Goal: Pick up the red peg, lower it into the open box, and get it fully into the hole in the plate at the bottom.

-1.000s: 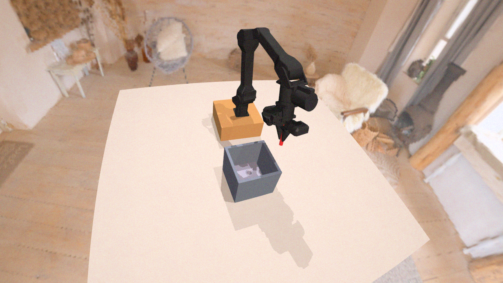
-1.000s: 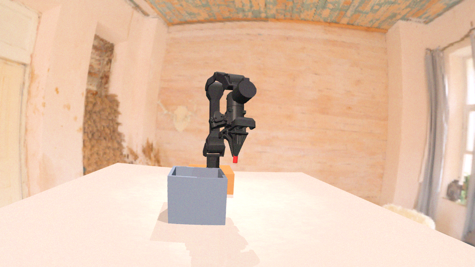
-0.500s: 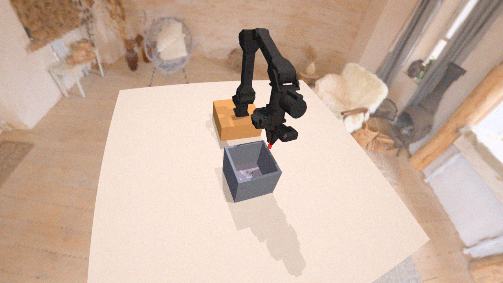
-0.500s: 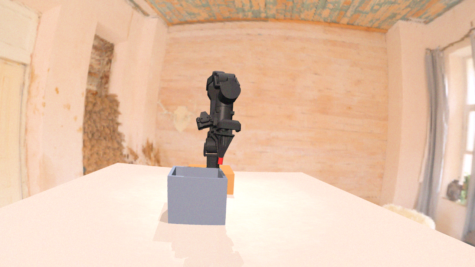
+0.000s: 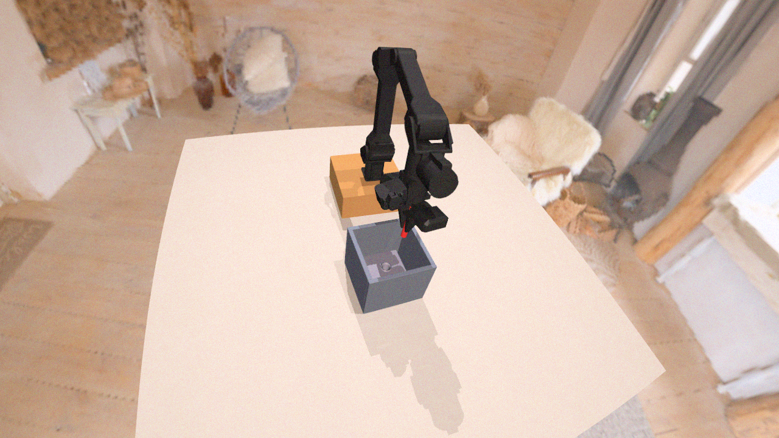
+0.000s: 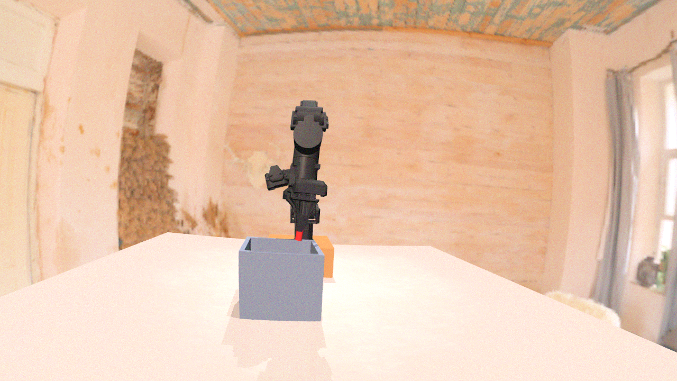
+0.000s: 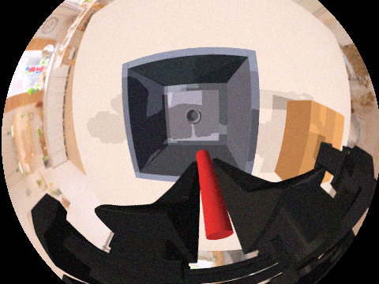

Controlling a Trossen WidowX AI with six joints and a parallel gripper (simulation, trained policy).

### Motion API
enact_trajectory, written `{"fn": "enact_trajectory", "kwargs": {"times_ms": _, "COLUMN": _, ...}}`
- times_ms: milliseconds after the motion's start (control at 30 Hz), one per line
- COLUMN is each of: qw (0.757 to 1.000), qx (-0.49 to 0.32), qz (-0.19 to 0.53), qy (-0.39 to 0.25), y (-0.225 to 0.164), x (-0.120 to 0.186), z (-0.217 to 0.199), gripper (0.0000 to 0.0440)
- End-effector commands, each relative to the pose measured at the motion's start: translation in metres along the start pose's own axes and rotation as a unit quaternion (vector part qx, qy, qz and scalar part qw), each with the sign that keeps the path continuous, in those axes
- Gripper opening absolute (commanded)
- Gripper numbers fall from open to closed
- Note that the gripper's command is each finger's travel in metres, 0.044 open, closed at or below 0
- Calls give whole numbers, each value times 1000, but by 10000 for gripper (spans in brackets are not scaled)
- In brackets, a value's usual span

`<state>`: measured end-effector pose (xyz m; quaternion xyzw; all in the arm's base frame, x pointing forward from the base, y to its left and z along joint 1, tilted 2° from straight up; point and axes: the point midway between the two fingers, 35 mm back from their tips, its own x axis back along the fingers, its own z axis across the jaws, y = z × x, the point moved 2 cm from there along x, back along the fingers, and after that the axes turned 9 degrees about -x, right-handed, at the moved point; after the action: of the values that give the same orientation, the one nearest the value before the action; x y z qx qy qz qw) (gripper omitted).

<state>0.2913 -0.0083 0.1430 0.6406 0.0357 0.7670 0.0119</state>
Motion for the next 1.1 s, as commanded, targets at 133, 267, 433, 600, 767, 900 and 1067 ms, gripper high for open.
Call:
{"fn": "enact_trajectory", "kwargs": {"times_ms": 133, "qw": 1000, "qx": 2, "qz": 3, "qy": -15, "y": 12, "x": -17, "z": 2, "gripper": 0}}
{"fn": "enact_trajectory", "kwargs": {"times_ms": 267, "qw": 1000, "qx": 1, "qz": 7, "qy": -20, "y": 16, "x": -28, "z": 3, "gripper": 0}}
{"fn": "enact_trajectory", "kwargs": {"times_ms": 433, "qw": 1000, "qx": 0, "qz": 12, "qy": -23, "y": 20, "x": -41, "z": 5, "gripper": 0}}
{"fn": "enact_trajectory", "kwargs": {"times_ms": 600, "qw": 1000, "qx": 2, "qz": 16, "qy": -23, "y": 24, "x": -51, "z": 8, "gripper": 0}}
{"fn": "enact_trajectory", "kwargs": {"times_ms": 767, "qw": 1000, "qx": 6, "qz": 19, "qy": -24, "y": 29, "x": -62, "z": 10, "gripper": 0}}
{"fn": "enact_trajectory", "kwargs": {"times_ms": 900, "qw": 999, "qx": 11, "qz": 22, "qy": -27, "y": 31, "x": -71, "z": 11, "gripper": 0}}
{"fn": "enact_trajectory", "kwargs": {"times_ms": 1067, "qw": 999, "qx": 20, "qz": 24, "qy": -31, "y": 32, "x": -83, "z": 11, "gripper": 0}}
